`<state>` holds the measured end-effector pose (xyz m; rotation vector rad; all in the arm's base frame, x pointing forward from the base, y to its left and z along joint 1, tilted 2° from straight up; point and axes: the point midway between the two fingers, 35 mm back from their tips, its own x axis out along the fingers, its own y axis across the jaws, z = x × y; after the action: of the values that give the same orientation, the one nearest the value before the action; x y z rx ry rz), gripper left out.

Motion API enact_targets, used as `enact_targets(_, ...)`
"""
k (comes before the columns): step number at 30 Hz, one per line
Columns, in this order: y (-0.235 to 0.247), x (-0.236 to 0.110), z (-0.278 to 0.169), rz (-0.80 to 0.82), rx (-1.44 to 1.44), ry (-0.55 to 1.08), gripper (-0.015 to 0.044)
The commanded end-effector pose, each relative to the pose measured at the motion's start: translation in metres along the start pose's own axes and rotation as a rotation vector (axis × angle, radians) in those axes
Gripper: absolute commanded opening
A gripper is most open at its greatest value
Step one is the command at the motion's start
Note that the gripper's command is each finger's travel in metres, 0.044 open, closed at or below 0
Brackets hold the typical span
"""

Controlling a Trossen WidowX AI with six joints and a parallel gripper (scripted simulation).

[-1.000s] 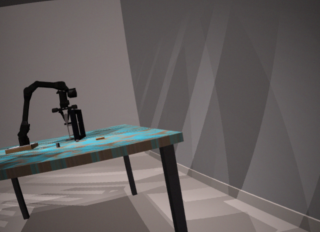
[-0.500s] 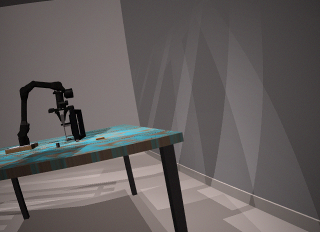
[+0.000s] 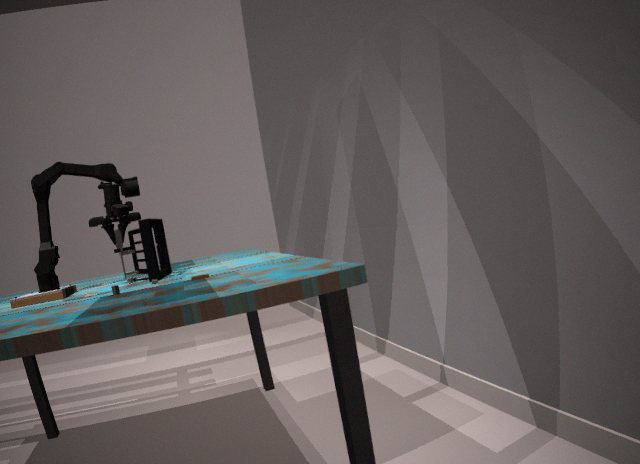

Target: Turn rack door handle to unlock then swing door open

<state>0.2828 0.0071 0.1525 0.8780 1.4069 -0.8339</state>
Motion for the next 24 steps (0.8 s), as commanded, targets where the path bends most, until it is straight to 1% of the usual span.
enact_targets(1,-0.002,0.000,0.002,0.016,-0.076,-0.004,0.0019)
enact_targets(24,-0.042,0.001,0.022,0.011,-0.422,-0.008,0.0019)
